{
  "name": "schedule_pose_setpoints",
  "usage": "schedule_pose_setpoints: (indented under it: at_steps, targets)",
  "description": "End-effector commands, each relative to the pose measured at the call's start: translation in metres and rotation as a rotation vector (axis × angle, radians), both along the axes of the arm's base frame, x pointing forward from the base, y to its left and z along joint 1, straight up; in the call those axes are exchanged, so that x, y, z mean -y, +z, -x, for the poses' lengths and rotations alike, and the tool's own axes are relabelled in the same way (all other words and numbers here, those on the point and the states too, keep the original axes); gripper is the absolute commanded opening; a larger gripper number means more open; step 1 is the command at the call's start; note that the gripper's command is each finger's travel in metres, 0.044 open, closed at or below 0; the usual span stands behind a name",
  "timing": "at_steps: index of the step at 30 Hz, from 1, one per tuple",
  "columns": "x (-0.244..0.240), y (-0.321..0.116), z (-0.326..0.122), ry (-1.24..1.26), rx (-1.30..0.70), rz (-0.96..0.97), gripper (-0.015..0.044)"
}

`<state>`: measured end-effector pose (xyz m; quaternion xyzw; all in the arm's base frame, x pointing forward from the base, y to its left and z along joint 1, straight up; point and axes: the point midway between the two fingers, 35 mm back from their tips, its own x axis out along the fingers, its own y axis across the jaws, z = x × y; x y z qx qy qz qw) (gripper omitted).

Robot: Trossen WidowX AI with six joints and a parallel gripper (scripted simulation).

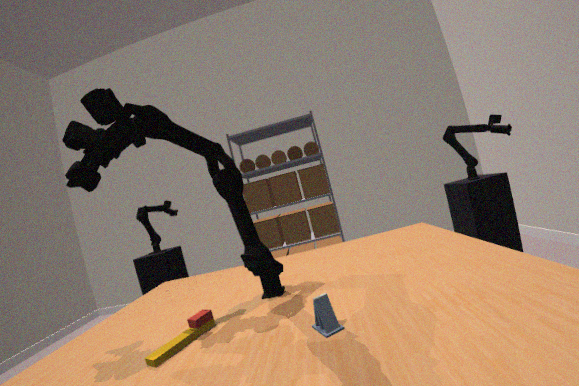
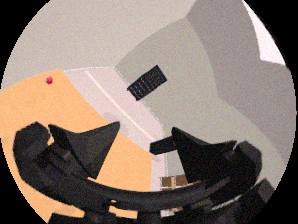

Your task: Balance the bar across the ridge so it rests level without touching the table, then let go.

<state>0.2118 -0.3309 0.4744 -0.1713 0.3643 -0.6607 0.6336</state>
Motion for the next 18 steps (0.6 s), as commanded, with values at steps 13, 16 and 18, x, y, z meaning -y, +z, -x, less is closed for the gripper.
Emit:
schedule_pose_setpoints:
  at_steps: [13, 16, 18]
  targets:
    - [0.002, -0.071, -0.027, 0.152, -0.067, -0.21, 0.0315]
    - [0.0, -0.091, -0.032, 0.189, -0.086, -0.273, 0.0315]
    - [-0.003, -0.104, -0.035, 0.212, -0.097, -0.315, 0.0315]
